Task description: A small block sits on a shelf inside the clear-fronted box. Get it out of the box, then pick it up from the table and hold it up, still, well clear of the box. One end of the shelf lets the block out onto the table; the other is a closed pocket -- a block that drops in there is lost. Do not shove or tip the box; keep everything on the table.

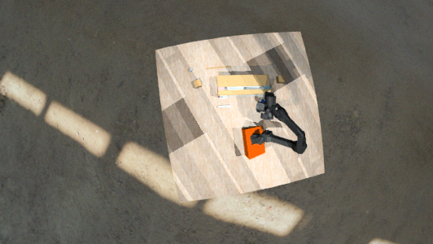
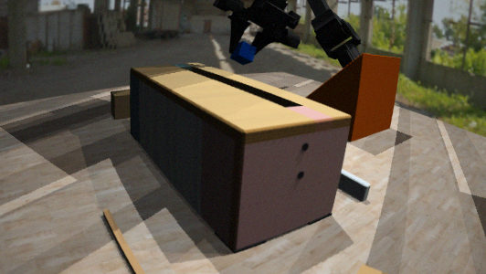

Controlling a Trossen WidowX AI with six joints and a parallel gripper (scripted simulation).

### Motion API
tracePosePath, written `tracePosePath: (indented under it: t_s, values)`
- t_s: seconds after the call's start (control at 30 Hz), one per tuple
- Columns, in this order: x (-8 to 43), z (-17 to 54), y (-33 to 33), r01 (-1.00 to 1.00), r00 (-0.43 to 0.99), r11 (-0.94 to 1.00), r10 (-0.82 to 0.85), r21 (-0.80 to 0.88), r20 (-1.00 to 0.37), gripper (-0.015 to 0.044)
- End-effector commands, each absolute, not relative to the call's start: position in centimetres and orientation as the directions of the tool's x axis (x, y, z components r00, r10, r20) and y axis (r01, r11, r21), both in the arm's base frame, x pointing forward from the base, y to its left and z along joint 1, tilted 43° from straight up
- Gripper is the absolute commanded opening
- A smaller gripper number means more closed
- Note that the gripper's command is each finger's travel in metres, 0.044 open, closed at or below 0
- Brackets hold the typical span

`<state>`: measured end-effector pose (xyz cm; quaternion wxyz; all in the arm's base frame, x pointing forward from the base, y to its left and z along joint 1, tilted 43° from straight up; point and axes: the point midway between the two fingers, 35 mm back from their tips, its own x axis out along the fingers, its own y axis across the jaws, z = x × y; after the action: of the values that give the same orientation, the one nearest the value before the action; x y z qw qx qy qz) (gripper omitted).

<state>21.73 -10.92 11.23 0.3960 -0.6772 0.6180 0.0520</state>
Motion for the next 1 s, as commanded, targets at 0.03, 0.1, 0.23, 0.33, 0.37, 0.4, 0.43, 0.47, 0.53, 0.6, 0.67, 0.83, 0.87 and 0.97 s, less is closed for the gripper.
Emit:
tracePosePath:
  t_s: [0.03,0.1,0.23,0.33,0.37,0.4,0.43,0.47,0.53,0.6,0.67,0.83,0.87,0.97]
  values:
    - [21.6,11.7,-10.7,-0.944,0.236,-0.057,-0.804,-0.324,-0.546,0.0000]
    - [21.6,11.8,-10.6,-0.959,0.237,-0.105,-0.807,-0.262,-0.542,0.0000]
    - [21.5,12.1,-10.4,-0.971,0.239,-0.198,-0.811,-0.134,-0.534,0.0000]
    - [21.4,12.2,-10.3,-0.964,0.241,-0.263,-0.815,-0.034,-0.527,0.0000]
    - [21.4,12.3,-10.2,-0.959,0.241,-0.283,-0.816,-0.001,-0.525,0.0000]
    - [21.4,12.4,-10.2,-0.952,0.242,-0.303,-0.817,0.033,-0.523,0.0000]
    - [21.3,12.4,-10.1,-0.944,0.243,-0.322,-0.818,0.066,-0.521,0.0000]
    - [21.3,12.5,-10.1,-0.935,0.244,-0.341,-0.820,0.100,-0.519,0.0000]
    - [21.3,12.6,-10.0,-0.911,0.245,-0.376,-0.822,0.167,-0.514,0.0000]
    - [21.2,12.8,-9.9,-0.882,0.247,-0.409,-0.824,0.234,-0.510,0.0000]
    - [21.2,12.9,-9.8,-0.848,0.249,-0.438,-0.826,0.299,-0.505,0.0000]
    - [21.1,13.2,-9.6,-0.740,0.253,-0.495,-0.832,0.455,-0.494,0.0000]
    - [21.0,13.3,-9.6,-0.715,0.254,-0.504,-0.833,0.484,-0.491,0.0000]
    - [21.0,13.5,-9.5,-0.639,0.258,-0.523,-0.836,0.564,-0.484,0.0000]
